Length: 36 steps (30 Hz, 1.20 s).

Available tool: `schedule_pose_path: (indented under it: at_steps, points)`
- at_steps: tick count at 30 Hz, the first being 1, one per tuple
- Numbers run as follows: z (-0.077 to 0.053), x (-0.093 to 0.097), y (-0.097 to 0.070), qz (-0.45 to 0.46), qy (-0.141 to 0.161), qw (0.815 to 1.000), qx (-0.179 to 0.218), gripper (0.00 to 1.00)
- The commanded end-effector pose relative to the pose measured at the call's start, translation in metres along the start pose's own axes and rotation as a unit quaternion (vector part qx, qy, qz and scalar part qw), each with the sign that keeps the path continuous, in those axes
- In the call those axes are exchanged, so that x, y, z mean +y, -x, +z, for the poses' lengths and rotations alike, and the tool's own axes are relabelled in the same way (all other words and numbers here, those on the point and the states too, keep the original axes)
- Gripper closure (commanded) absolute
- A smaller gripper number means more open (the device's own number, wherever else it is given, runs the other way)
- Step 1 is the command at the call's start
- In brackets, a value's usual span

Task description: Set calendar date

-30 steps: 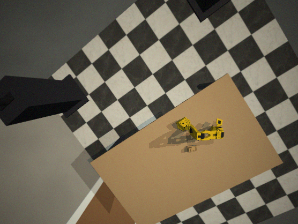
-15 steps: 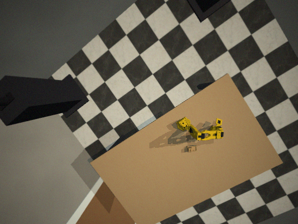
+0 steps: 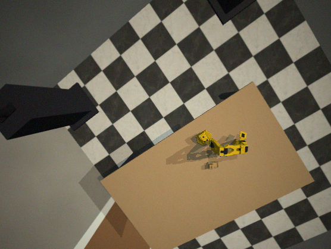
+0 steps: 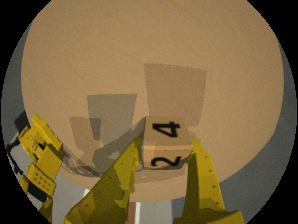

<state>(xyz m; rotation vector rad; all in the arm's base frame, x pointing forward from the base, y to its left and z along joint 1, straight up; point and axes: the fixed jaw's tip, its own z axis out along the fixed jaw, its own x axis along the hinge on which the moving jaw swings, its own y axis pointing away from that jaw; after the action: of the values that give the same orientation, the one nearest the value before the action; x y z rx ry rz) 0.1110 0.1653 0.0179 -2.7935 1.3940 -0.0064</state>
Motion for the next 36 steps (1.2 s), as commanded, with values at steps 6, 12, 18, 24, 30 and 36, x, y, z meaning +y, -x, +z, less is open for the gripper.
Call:
schedule_pose_path:
  at_steps: [6, 12, 18, 24, 30, 36]
  points:
    - [-0.0016, -0.0026, 0.0025, 0.001, -0.011, 1.000, -0.005, 1.00]
    - [-0.0009, -0.0026, 0.0025, 0.001, -0.011, 1.000, -0.005, 1.00]
    - [-0.0008, -0.0026, 0.0025, 0.001, -0.011, 1.000, -0.005, 1.00]
    - [-0.0008, -0.0026, 0.0025, 0.001, -0.011, 1.000, -0.005, 0.95]
    - [-0.0008, -0.0026, 0.0025, 0.001, -0.011, 1.000, -0.005, 0.84]
    - [-0.0008, -0.0026, 0.0025, 0.001, -0.011, 1.000, -0.005, 0.83]
